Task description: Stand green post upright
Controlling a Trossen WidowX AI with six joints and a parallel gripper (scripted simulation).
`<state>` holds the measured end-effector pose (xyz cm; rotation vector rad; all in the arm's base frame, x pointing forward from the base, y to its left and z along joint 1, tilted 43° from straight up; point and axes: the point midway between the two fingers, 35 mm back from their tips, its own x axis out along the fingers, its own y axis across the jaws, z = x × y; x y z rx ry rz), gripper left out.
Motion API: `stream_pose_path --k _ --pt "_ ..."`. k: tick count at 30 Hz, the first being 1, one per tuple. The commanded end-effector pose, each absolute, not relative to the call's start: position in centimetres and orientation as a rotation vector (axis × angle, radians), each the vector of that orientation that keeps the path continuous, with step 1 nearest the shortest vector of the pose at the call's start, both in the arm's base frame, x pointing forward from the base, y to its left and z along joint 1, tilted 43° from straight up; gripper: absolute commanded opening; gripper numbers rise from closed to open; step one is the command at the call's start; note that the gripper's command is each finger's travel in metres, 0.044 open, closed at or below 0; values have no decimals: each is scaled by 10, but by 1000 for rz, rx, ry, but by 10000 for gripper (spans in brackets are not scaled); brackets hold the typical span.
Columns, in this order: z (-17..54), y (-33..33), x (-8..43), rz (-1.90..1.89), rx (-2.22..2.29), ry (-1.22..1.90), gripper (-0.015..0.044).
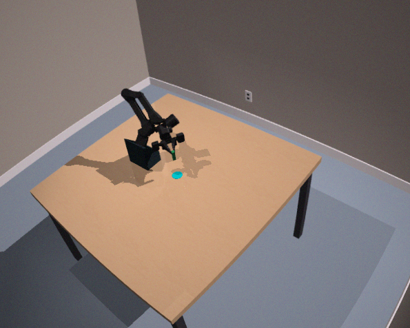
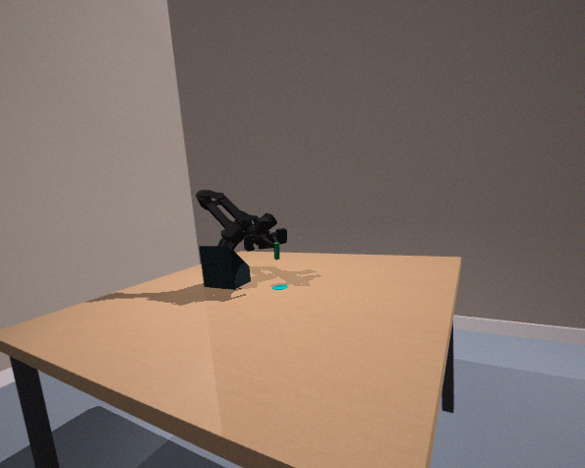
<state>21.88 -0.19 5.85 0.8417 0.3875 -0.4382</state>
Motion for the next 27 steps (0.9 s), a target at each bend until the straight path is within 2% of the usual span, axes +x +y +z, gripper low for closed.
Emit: stream_pose_path --k 1,27 --pt "57 0 220 -445 841 386 23" --pt "38 21 230 -453 808 389 23"
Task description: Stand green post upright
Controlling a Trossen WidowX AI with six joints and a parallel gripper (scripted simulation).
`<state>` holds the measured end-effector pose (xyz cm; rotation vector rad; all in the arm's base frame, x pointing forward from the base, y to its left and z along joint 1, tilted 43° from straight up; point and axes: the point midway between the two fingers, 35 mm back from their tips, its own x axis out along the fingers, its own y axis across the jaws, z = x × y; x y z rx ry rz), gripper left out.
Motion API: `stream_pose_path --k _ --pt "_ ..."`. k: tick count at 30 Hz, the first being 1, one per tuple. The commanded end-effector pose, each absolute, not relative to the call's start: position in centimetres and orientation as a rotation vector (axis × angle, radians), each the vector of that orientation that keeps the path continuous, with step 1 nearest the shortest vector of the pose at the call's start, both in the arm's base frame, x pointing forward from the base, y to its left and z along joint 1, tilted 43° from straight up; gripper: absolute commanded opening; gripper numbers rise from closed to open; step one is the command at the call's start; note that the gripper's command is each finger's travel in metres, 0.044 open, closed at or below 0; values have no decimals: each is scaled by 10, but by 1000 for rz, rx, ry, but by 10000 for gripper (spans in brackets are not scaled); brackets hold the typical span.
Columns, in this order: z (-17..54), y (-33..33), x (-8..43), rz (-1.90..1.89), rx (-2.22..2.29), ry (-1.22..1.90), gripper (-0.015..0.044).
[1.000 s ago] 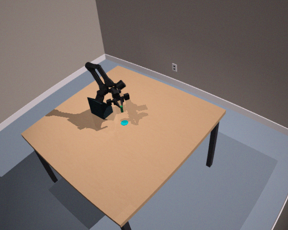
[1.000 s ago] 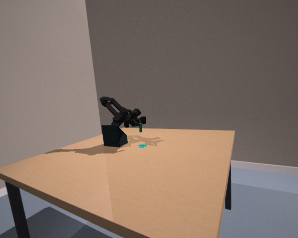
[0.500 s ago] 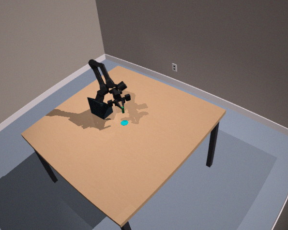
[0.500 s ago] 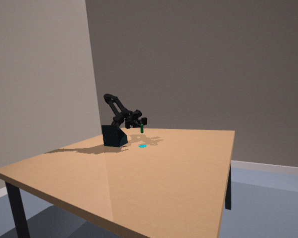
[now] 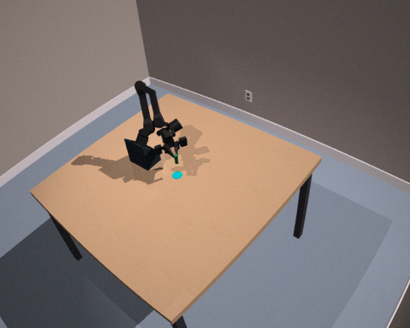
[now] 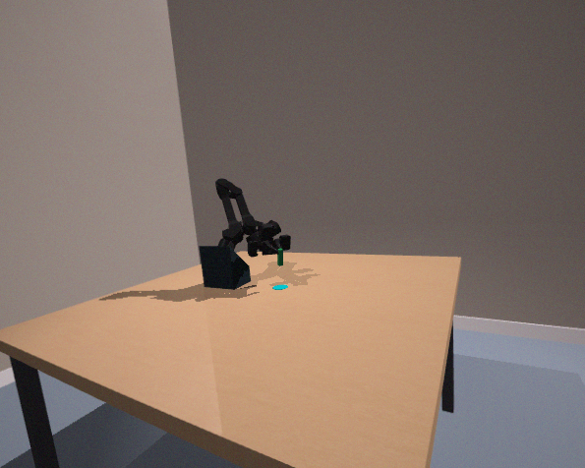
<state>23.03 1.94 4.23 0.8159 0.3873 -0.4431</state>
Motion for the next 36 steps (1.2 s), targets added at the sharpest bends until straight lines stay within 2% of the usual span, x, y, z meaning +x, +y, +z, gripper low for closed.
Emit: stream_pose_path --k 1,36 --pt "37 21 230 -453 807 389 23" --pt "7 48 227 -441 752 362 23"
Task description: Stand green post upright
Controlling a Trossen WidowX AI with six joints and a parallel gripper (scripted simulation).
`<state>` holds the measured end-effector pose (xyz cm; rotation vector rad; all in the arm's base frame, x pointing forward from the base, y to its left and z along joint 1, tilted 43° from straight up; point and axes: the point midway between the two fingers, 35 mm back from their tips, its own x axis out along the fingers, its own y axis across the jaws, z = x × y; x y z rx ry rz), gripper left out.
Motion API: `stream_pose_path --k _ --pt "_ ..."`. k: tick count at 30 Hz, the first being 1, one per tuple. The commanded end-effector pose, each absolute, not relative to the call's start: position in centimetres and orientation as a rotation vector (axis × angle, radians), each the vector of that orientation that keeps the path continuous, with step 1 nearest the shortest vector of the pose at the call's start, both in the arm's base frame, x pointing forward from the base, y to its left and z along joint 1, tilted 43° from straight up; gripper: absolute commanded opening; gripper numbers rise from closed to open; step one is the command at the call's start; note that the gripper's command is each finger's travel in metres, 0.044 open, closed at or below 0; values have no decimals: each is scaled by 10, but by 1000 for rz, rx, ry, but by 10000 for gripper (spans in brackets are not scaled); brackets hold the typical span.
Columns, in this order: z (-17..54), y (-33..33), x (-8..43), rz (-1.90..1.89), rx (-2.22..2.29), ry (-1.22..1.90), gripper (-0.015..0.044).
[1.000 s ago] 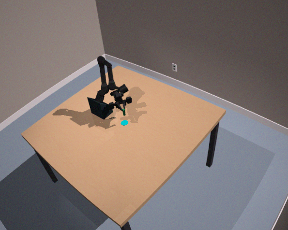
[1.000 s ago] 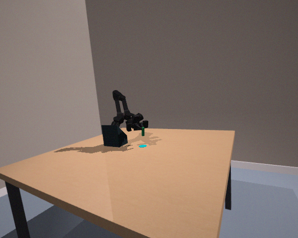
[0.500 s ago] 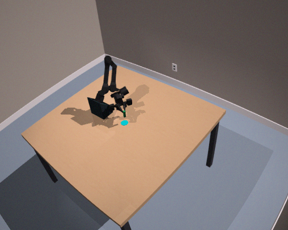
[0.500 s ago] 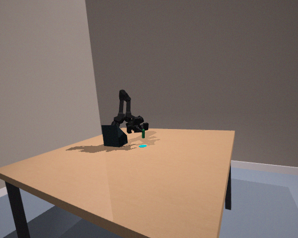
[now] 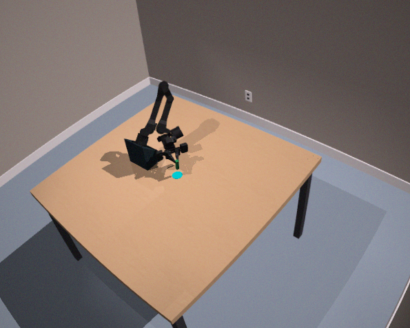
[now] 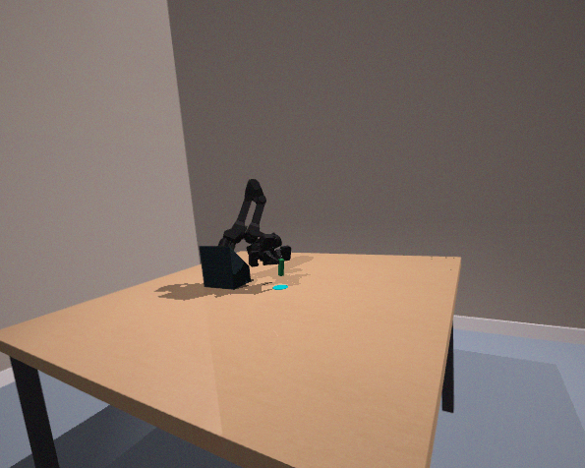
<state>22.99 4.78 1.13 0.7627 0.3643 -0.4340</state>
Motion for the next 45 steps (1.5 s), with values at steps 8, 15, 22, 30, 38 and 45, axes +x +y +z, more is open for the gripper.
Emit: stream_pose_path --k 8,15,22,30,38,45 --pt "0 52 225 -434 739 351 23" --pt "-6 56 221 -426 727 339 23" --pt "-11 59 218 -418 717 328 23" --pt "-18 66 223 -415 722 331 23" --pt "-26 72 227 -412 725 333 23" --pt "-26 72 227 -412 725 333 23"
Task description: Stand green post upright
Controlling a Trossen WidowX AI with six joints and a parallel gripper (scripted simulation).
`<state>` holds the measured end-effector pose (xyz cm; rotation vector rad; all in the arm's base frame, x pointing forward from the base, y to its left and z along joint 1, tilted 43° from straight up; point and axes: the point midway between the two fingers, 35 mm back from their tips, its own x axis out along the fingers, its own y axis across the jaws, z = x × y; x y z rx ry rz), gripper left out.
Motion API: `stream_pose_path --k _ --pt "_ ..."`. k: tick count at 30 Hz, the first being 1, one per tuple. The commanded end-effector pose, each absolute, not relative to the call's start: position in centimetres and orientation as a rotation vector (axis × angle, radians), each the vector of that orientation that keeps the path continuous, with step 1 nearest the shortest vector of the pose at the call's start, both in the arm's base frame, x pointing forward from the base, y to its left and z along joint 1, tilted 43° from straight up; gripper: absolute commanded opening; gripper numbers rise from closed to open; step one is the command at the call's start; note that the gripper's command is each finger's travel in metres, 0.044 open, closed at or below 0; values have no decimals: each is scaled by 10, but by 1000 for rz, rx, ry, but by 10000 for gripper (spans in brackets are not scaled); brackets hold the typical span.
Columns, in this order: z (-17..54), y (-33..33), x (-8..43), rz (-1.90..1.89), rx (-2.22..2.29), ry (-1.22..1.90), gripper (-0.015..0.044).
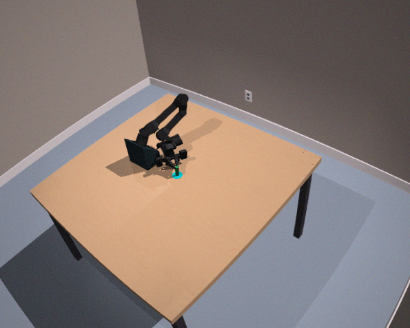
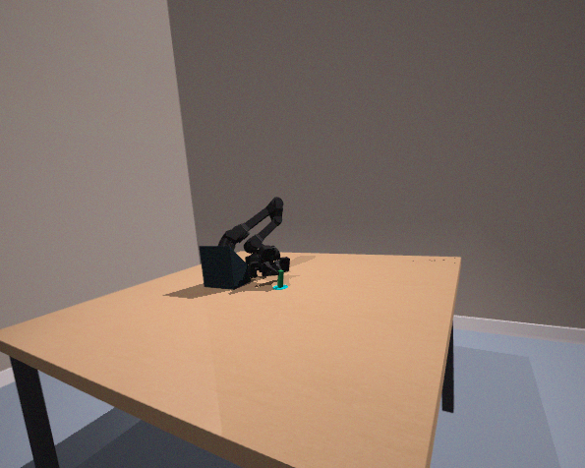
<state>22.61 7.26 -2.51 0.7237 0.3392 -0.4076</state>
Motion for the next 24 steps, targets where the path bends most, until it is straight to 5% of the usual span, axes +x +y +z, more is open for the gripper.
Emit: stream_pose_path --k 1,15,24 --pt "-26 72 227 -412 725 333 23" --pt "-26 72 227 -412 725 333 390" --pt "-13 67 230 -422 716 342 400"
